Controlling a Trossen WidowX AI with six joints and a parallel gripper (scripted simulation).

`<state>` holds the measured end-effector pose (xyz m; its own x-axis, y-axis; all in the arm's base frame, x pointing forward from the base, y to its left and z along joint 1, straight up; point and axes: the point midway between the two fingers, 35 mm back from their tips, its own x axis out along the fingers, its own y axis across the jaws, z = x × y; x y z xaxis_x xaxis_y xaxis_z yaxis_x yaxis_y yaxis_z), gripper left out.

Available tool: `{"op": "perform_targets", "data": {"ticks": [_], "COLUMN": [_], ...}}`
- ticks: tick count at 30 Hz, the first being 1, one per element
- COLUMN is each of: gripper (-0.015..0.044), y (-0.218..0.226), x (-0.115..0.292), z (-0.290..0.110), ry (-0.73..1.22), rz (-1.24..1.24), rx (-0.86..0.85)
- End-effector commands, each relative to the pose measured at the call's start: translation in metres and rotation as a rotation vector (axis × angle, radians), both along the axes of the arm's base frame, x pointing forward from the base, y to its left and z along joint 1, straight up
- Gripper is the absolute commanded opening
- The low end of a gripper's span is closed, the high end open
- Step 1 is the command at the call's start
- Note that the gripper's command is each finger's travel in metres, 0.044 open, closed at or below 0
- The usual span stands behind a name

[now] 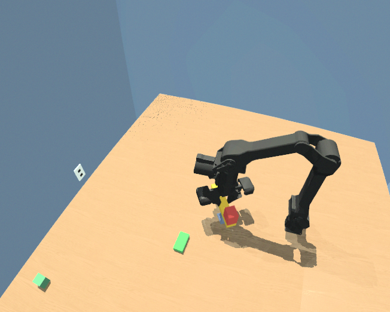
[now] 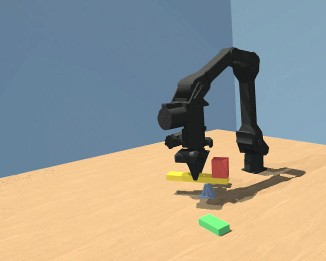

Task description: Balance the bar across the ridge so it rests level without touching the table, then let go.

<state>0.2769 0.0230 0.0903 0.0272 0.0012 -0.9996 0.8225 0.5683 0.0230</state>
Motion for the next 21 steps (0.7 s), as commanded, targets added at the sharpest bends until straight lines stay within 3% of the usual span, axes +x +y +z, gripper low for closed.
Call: {"op": "perform_targets", "data": {"ticks": [1,21], "gripper": [0.0000,0.0000], "y": [0.0001,-0.0001], "x": [-0.0002,0.0000], "z": [-0.0018,0.0000], "ry": [0.002,0.000], "rz": [0.004,0.000], "rx": [0.001,0.000]}}
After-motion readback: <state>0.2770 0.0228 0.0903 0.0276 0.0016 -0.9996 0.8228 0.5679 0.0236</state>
